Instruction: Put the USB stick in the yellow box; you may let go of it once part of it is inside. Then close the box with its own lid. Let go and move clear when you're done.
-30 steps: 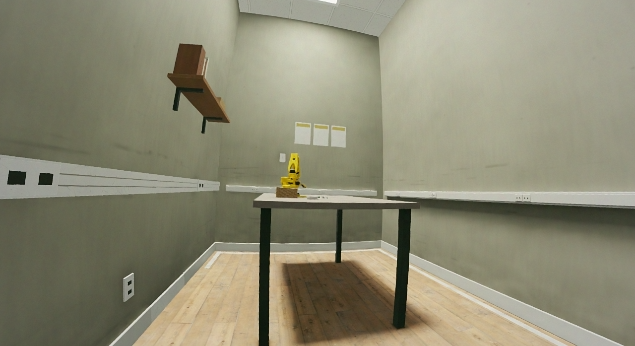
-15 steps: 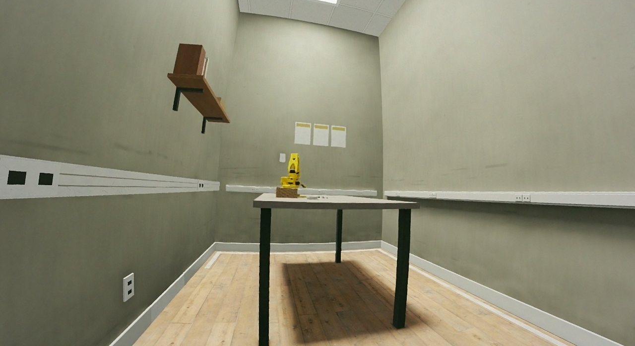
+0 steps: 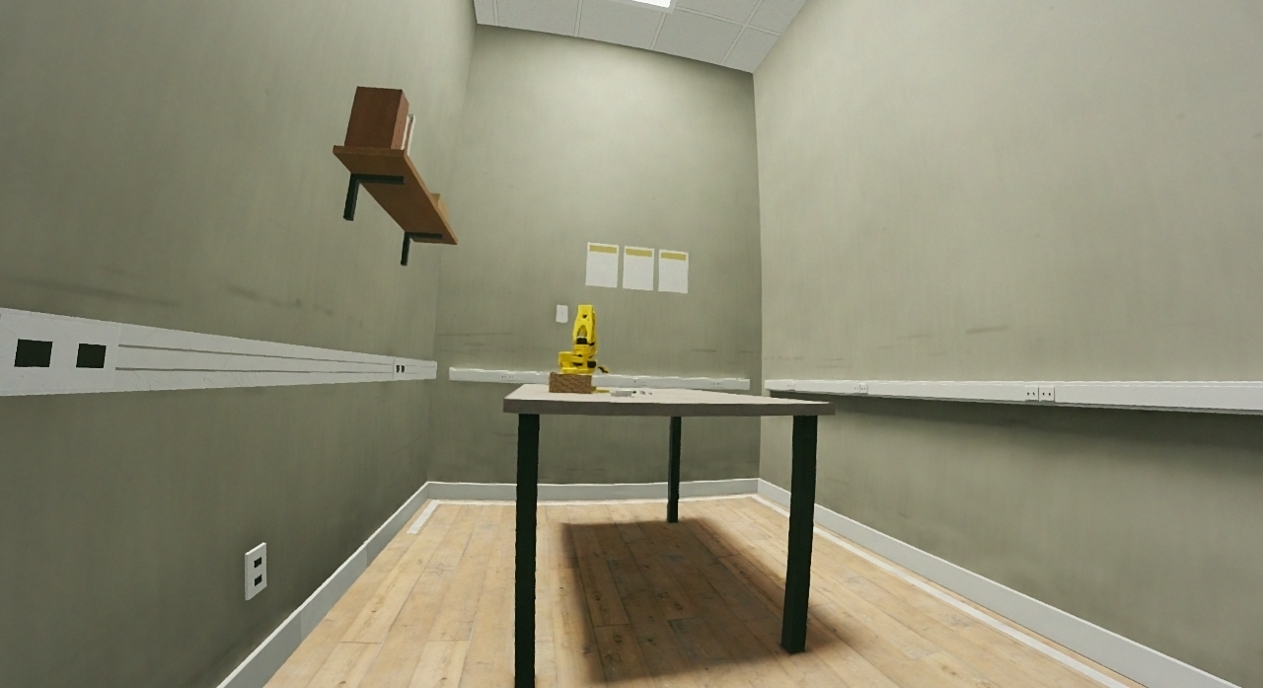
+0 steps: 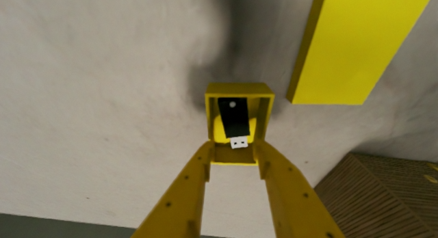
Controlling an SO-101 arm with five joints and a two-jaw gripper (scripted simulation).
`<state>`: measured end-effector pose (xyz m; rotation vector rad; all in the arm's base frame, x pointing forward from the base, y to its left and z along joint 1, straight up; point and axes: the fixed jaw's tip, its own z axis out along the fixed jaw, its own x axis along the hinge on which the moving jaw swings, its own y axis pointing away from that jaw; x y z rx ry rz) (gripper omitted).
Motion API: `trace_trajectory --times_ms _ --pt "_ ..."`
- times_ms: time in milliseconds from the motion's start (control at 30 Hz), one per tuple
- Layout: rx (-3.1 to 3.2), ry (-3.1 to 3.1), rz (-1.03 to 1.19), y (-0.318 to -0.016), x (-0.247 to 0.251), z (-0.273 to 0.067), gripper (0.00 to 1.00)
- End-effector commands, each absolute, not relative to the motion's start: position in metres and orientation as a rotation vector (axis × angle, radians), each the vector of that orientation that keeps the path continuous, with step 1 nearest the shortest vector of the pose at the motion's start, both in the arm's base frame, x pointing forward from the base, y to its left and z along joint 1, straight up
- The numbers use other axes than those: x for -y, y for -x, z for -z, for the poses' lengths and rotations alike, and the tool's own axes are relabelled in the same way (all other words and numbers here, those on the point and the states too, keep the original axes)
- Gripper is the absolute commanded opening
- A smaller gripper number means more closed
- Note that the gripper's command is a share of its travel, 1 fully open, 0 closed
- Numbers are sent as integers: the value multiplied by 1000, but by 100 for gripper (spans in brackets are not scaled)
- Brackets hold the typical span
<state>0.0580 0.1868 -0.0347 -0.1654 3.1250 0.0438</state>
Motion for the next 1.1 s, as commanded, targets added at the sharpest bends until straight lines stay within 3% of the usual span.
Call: trace_trajectory --times_ms 0,1067 --pt "-3135 161 -9 -56 -182 39 15" --pt "-3135 161 -9 -56 -182 34 20"
